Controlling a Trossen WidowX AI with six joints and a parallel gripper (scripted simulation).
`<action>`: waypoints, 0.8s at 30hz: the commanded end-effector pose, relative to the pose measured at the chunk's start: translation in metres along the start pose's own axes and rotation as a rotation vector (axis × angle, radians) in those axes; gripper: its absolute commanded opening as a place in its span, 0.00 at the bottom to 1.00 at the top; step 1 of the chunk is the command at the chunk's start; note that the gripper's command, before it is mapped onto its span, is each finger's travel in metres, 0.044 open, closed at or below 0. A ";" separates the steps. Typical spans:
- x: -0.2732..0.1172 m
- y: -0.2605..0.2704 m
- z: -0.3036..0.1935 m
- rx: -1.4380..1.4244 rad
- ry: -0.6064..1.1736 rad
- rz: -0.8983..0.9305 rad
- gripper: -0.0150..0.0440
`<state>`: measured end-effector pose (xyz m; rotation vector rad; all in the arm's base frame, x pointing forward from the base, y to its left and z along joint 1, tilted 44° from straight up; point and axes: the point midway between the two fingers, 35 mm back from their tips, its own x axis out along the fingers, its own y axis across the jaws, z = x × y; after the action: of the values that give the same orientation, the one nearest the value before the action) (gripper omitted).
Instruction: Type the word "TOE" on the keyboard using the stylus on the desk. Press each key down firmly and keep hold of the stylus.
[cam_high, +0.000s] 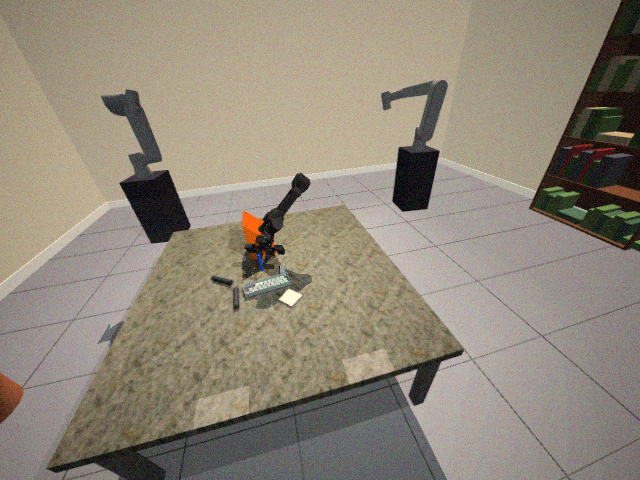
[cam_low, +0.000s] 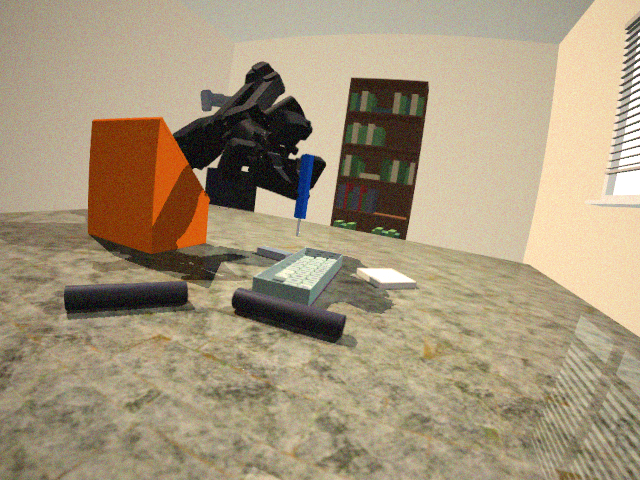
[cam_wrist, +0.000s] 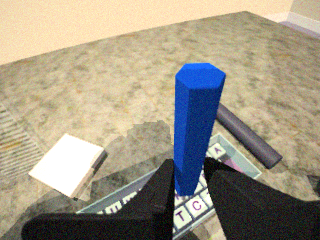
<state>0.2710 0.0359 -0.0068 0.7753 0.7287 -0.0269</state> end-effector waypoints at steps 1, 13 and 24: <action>0.002 0.000 -0.005 0.003 -0.002 -0.003 0.25; 0.012 -0.001 -0.026 0.004 -0.002 -0.002 0.25; 0.017 -0.001 -0.032 0.005 -0.002 -0.002 0.39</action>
<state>0.2639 0.0591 -0.0313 0.7781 0.7300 -0.0266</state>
